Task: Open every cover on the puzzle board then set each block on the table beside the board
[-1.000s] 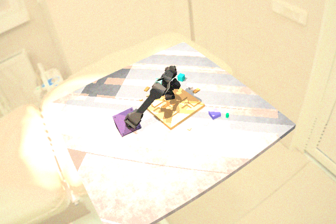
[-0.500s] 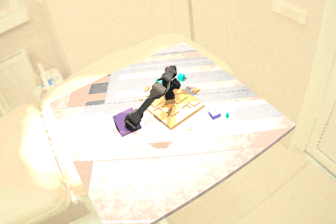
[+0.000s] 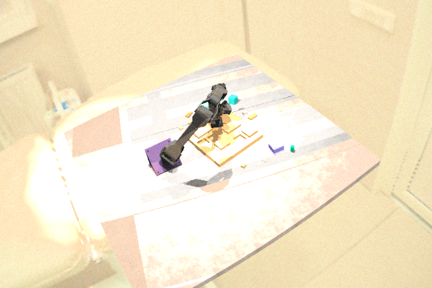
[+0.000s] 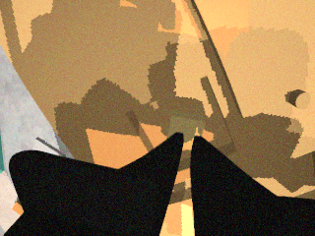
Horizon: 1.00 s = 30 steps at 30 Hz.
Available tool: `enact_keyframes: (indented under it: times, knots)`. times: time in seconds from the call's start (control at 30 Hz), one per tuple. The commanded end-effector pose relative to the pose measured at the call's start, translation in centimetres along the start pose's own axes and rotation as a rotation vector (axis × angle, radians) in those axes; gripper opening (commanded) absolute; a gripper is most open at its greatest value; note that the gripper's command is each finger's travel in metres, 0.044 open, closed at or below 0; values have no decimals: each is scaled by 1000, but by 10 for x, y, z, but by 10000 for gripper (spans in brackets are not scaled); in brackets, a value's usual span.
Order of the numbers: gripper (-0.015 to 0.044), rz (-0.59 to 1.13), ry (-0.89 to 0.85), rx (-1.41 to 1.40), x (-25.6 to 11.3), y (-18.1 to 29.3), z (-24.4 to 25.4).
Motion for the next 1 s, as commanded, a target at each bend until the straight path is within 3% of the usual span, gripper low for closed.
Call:
enact_keyframes:
  times: [0.0,0.07,0.33,0.97]
  knots:
    - [105,-1,-5,7,-11,-1,1]
    - [144,-2,-7,13,-22,-1,2]
    - [144,-3,-14,33,-56,0,1]
    - [144,-4,-13,34,-24,-1,1]
Point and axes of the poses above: the point midway between the two fingers, 35 mm back from their tips, its own x axis out along the fingers, its own z axis across the jaws, y = z × x, the point moved 5 cm from there along -x, back along the fingers, and after that the axes turned 1 degree about x, right-handed, at the moved point
